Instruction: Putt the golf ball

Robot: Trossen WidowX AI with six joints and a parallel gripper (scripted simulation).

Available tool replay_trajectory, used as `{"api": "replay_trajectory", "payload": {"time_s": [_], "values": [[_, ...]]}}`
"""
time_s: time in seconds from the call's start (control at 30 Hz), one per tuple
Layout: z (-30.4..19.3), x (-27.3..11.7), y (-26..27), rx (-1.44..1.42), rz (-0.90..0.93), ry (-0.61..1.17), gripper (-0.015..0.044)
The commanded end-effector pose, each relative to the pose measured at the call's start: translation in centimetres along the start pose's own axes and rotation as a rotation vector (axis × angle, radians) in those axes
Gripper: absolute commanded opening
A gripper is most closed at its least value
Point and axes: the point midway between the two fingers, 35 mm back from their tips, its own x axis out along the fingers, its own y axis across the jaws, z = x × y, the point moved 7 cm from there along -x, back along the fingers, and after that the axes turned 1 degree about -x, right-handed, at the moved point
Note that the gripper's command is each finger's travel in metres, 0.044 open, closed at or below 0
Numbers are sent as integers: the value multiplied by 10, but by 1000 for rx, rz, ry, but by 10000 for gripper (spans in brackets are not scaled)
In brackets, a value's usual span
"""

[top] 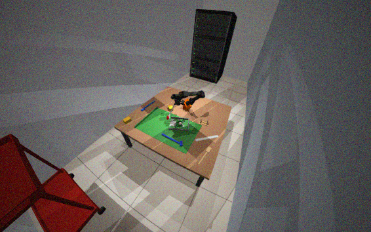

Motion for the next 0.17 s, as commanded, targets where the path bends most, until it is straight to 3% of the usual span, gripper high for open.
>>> {"api": "replay_trajectory", "payload": {"time_s": [0.0,0.13], "values": [[0,0,-1,2,-2,-1,0],[0,0,-1,2,-2,-1,0]]}}
